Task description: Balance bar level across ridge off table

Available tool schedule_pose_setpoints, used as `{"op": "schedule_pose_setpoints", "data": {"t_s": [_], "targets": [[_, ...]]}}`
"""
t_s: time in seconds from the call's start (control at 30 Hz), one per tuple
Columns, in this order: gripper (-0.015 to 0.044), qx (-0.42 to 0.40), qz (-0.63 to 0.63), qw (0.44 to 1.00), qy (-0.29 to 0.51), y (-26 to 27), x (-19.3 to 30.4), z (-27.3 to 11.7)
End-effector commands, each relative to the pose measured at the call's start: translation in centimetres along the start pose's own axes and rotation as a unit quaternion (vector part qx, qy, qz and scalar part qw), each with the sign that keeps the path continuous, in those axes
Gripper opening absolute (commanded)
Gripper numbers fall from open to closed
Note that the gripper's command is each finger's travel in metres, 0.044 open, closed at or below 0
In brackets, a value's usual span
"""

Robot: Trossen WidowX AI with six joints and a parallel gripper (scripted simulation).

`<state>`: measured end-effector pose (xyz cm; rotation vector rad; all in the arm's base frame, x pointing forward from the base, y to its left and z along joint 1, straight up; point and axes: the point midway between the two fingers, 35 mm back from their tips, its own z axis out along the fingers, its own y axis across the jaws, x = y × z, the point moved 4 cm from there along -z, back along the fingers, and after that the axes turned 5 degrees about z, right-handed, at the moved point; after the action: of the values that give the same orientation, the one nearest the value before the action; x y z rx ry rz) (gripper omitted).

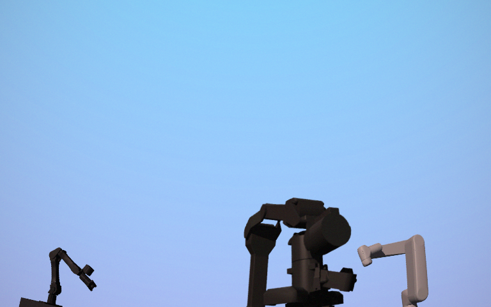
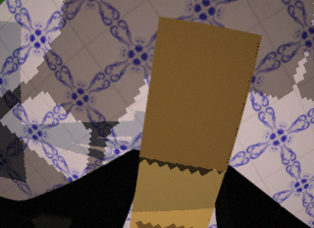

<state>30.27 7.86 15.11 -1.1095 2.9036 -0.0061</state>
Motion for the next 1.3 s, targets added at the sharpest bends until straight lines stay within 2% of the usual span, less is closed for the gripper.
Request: {"op": "schedule_pose_setpoints", "data": {"t_s": [0.0,0.3,0.5,0.53,1.27], "targets": [[0.0,0.0,0.0,1.0,0.0,0.0,0.0,0.0],[0.0,0.0,0.0,1.0,0.0,0.0,0.0,0.0],[0.0157,0.0,0.0,1.0,0.0,0.0,0.0,0.0],[0.0167,0.0,0.0,1.0,0.0,0.0,0.0,0.0],[0.0169,0.0,0.0,1.0,0.0,0.0,0.0,0.0]]}}
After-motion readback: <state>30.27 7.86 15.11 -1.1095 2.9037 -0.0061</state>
